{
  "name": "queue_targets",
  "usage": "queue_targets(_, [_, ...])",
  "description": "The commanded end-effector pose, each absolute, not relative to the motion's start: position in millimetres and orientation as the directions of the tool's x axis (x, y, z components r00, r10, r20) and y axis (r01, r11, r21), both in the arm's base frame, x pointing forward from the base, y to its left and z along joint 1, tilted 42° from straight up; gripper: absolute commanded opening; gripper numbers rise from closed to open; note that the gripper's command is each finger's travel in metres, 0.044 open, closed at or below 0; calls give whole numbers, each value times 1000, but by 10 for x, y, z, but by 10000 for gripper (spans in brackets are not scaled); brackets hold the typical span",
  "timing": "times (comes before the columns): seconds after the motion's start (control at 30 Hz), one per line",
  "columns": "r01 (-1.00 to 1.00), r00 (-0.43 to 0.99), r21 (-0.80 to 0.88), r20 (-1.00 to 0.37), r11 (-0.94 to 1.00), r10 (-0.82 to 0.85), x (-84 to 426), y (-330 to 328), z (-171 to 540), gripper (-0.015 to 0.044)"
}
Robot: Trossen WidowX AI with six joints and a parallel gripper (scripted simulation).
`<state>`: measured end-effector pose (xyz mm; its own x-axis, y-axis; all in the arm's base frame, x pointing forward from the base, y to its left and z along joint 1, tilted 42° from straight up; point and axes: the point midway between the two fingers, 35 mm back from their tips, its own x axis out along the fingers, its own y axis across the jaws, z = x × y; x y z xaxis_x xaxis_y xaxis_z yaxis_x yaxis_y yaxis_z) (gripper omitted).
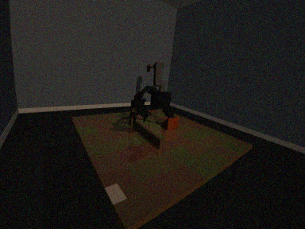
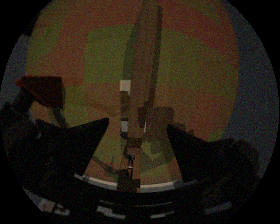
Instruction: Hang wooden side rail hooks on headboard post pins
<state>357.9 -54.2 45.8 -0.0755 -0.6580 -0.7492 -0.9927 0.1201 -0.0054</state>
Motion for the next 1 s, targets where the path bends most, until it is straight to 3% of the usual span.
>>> queue_targets(0.0, [-993,-81,4,-744,118,-663,3557,-592,402,440])
queue_targets(0.97, [-993,-81,3,-743,118,-664,3513,-903,61,440])
